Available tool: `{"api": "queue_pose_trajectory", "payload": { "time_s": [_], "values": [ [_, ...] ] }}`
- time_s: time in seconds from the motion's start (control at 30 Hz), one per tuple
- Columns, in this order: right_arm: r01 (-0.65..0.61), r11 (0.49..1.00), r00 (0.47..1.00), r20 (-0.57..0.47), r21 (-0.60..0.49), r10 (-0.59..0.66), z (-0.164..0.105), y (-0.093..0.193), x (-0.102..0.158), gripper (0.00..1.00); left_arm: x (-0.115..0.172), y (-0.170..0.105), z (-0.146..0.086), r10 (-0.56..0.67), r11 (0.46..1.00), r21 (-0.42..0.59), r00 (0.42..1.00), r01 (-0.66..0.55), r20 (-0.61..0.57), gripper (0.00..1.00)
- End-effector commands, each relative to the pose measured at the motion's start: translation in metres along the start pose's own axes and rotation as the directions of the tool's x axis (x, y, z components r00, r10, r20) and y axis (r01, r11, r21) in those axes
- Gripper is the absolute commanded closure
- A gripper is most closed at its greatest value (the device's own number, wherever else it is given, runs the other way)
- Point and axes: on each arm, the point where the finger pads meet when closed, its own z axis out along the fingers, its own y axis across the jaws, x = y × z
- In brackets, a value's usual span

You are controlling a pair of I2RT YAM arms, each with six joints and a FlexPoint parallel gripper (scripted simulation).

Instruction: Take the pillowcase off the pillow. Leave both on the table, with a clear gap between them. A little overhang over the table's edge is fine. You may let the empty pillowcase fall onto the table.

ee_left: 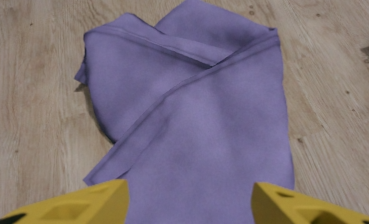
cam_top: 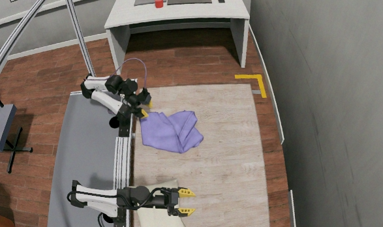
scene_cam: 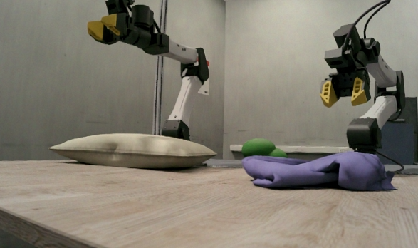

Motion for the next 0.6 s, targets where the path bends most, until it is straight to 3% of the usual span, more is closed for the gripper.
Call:
{"api": "queue_pose_trajectory", "payload": {
  "time_s": [0.0, 0.57],
  "values": [
    [-0.003, 1.0, 0.998, 0.057, -0.006, 0.003, -0.008, 0.003, -0.023, 0.4, -0.008, 0.0, -0.007, -0.008, 1.0, -0.005, 1.0, 0.008, 0.003, 0.4],
    [-0.003, 1.0, 0.998, 0.057, -0.006, 0.003, -0.008, 0.003, -0.023, 0.4, -0.026, 0.0, -0.025, -0.01, 1.0, -0.006, 1.0, 0.01, 0.006, 0.4]
  ]
}}
